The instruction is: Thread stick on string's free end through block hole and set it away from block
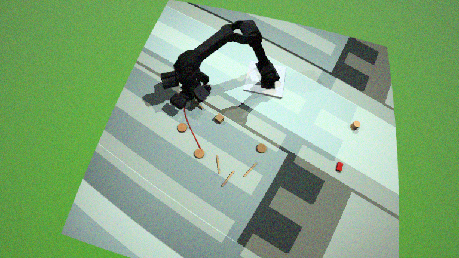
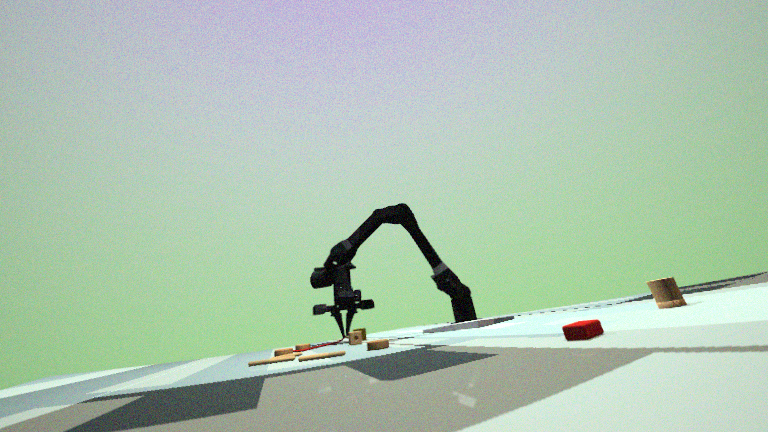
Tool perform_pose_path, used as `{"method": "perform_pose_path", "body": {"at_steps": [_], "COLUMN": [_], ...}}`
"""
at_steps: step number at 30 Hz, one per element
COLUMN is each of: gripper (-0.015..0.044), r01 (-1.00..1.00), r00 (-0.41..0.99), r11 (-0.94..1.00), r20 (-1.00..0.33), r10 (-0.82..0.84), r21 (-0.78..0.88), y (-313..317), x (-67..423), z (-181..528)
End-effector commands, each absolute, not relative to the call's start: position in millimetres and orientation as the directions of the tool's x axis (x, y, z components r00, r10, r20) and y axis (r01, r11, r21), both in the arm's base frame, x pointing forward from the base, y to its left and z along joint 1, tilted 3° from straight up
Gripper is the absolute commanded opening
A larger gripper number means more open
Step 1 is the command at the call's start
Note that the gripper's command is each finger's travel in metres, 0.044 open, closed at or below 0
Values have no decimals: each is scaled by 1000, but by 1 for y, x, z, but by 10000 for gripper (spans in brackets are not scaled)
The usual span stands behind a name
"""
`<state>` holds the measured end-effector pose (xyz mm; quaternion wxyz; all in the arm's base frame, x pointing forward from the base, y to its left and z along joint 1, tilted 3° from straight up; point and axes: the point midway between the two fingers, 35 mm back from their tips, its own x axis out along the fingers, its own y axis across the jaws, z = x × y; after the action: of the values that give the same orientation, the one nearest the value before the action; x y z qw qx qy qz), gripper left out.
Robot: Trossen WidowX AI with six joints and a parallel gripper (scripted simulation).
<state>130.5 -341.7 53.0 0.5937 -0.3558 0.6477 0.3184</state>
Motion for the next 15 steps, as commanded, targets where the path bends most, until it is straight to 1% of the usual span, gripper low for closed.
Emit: {"method": "perform_pose_path", "body": {"at_steps": [1, 15], "gripper": [0, 0], "r01": [-837, -837], "r00": [-46, -45], "r11": [548, 548], "r20": [-996, -996], "r10": [-79, -78], "r21": [-5, -5], "y": [-335, -320], "x": [133, 144], "z": [51, 50]}}
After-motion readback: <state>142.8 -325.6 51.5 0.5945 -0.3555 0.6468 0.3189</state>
